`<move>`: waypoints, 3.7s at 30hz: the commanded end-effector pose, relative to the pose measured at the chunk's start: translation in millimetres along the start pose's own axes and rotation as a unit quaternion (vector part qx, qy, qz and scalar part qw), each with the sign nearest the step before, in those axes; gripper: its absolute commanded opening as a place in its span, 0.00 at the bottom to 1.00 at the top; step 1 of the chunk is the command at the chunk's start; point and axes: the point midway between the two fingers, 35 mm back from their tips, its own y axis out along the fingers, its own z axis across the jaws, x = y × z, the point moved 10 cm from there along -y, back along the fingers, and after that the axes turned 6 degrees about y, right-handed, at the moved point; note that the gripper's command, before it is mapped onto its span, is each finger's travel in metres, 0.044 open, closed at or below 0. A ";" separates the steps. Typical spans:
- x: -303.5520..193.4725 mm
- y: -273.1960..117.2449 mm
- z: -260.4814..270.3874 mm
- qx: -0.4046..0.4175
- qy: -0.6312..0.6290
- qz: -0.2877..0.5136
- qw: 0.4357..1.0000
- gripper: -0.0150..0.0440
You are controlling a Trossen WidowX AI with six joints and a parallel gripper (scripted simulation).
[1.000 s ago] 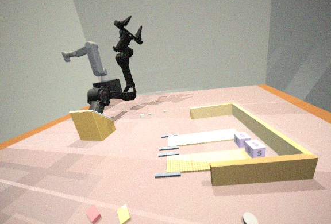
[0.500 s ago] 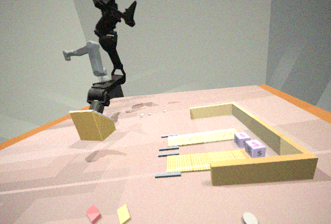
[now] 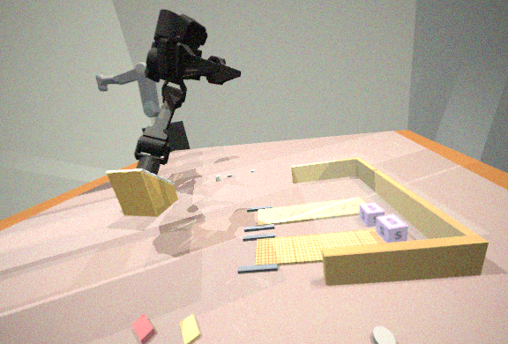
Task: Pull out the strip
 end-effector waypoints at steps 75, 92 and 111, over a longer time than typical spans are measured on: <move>-99.6 260.4 -124.7 0.070 -0.120 0.579 0.803 0.25; -126.4 268.2 -123.6 0.071 -0.120 0.579 0.803 0.25; -136.8 270.4 -122.8 0.071 -0.119 0.579 0.803 0.25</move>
